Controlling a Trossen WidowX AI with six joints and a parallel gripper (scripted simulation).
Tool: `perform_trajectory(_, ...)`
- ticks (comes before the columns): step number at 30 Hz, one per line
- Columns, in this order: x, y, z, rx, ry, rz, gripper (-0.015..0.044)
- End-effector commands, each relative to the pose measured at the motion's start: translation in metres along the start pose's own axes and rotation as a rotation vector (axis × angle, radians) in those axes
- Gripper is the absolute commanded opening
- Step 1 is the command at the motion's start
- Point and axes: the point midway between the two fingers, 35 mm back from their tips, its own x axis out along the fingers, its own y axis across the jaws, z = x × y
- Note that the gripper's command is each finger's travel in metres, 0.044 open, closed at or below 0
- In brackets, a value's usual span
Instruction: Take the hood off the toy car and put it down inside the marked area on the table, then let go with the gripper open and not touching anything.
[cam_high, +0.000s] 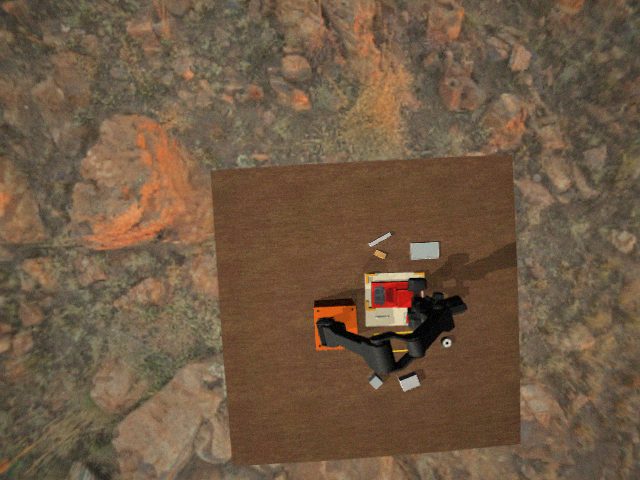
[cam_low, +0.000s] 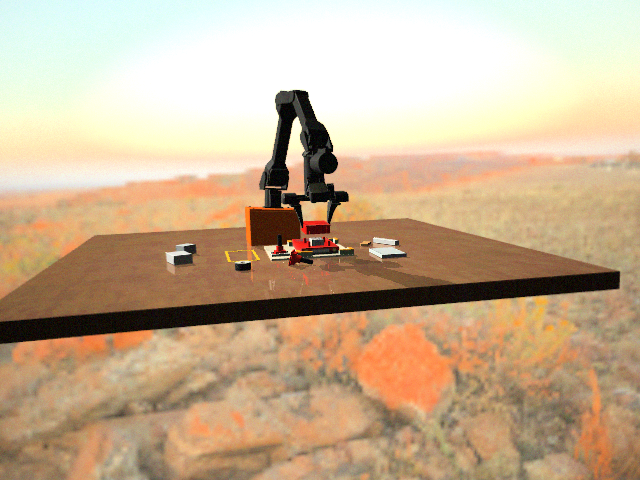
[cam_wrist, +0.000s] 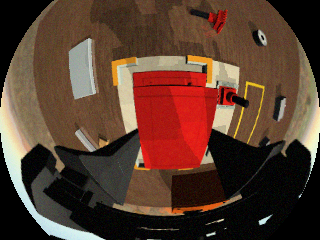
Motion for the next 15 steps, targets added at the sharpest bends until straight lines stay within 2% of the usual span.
perform_trajectory(1,-0.026,0.001,0.004,-0.007,-0.023,0.005,0.0)
perform_trajectory(4,-0.035,0.001,0.003,-0.007,-0.023,0.005,0.0)
perform_trajectory(7,-0.027,-0.003,0.003,-0.001,-0.018,0.004,0.0)
perform_trajectory(15,-0.029,-0.047,0.008,-0.002,-0.021,-0.002,0.0)
